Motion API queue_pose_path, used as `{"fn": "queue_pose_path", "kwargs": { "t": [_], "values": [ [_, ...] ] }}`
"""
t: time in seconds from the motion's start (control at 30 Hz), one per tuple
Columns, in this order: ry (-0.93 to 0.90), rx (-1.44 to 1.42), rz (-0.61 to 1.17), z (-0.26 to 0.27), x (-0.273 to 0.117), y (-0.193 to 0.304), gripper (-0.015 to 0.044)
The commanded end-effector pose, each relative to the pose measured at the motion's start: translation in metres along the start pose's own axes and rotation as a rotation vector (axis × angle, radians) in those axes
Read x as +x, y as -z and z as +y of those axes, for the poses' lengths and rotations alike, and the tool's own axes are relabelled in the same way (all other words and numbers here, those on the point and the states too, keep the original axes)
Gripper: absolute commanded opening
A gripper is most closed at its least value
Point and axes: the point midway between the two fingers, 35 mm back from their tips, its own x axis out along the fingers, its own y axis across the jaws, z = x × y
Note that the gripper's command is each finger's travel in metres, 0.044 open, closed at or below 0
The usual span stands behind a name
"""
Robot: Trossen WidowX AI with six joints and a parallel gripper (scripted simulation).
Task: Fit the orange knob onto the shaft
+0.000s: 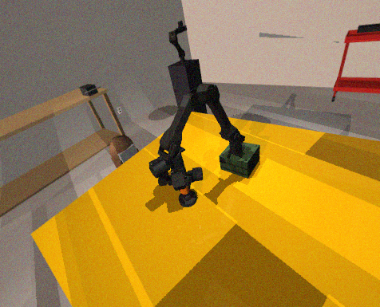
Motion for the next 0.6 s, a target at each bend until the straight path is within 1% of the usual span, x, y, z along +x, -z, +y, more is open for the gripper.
{"fn": "queue_pose_path", "kwargs": {
  "t": [0.0, 0.57],
  "values": [
    [0.002, -0.086, 0.002, 0.0005, 0.0011, 0.0003, 0.0000],
    [0.002, -0.086, 0.002, 0.0002, 0.0034, 0.0009, 0.0000]
  ]
}}
